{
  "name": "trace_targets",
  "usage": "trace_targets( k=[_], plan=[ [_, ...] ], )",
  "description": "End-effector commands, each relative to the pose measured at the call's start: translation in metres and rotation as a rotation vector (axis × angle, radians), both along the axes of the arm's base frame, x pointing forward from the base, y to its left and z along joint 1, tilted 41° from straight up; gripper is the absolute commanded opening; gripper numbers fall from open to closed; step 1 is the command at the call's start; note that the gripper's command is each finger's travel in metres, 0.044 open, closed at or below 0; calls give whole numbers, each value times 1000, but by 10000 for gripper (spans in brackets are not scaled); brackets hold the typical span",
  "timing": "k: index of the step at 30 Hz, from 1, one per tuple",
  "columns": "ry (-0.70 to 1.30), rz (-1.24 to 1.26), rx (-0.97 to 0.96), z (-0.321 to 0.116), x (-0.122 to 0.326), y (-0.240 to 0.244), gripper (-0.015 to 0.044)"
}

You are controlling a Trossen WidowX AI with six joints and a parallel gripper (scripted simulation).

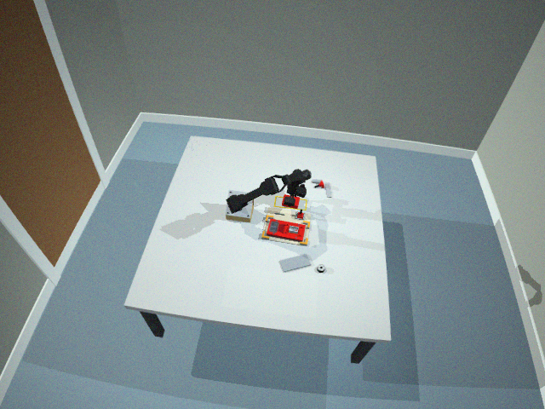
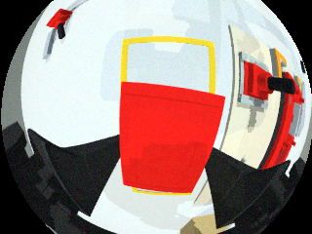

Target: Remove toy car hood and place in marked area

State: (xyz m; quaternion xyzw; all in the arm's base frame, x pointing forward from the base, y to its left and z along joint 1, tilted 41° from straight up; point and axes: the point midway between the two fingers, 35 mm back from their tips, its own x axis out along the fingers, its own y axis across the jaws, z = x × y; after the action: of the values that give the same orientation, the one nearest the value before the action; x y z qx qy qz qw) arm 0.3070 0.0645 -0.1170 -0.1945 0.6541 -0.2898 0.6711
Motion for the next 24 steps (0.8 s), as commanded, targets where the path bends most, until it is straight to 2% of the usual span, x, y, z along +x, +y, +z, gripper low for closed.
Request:
trace_targets(
  k=[1,17,24],
  plan=[
    [0,0,0,0,0,0,26],
    [0,0,0,0,0,0,440],
    [0,1,-2,32,3,30,440]
  ],
)
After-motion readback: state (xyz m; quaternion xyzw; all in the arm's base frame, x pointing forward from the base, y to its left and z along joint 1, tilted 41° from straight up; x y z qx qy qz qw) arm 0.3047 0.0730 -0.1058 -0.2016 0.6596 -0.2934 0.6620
